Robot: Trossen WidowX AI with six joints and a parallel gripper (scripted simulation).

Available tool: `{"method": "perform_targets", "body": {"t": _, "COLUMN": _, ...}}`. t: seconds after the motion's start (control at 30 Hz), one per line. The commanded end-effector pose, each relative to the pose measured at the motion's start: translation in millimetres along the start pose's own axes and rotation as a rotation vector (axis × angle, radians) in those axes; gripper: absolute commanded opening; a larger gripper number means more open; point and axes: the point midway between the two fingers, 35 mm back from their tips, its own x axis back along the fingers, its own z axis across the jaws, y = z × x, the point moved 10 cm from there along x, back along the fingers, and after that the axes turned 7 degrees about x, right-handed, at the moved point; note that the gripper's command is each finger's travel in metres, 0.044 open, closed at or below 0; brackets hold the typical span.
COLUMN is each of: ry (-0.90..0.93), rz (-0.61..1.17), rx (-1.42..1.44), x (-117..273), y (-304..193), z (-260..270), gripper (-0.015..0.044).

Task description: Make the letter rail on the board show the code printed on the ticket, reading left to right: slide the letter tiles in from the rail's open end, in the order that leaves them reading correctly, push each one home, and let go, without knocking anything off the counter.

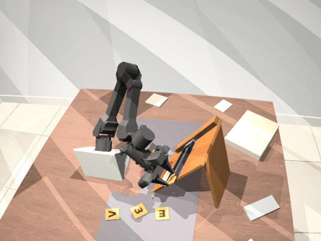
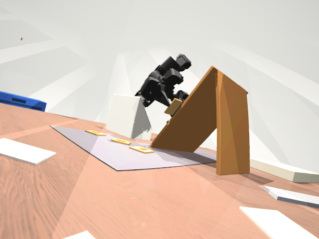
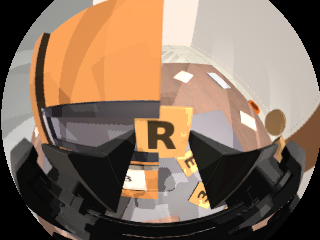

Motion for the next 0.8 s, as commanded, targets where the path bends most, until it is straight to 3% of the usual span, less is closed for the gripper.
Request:
{"method": "perform_targets", "body": {"t": 0.0, "ry": -0.001, "rz": -0.004, "rx": 0.002, "x": 0, "y": 1, "z": 3, "gripper": 0.0}}
{"method": "perform_targets", "body": {"t": 0.77, "ry": -0.001, "rz": -0.003, "rx": 0.002, "x": 0, "y": 2, "z": 15, "gripper": 0.0}}
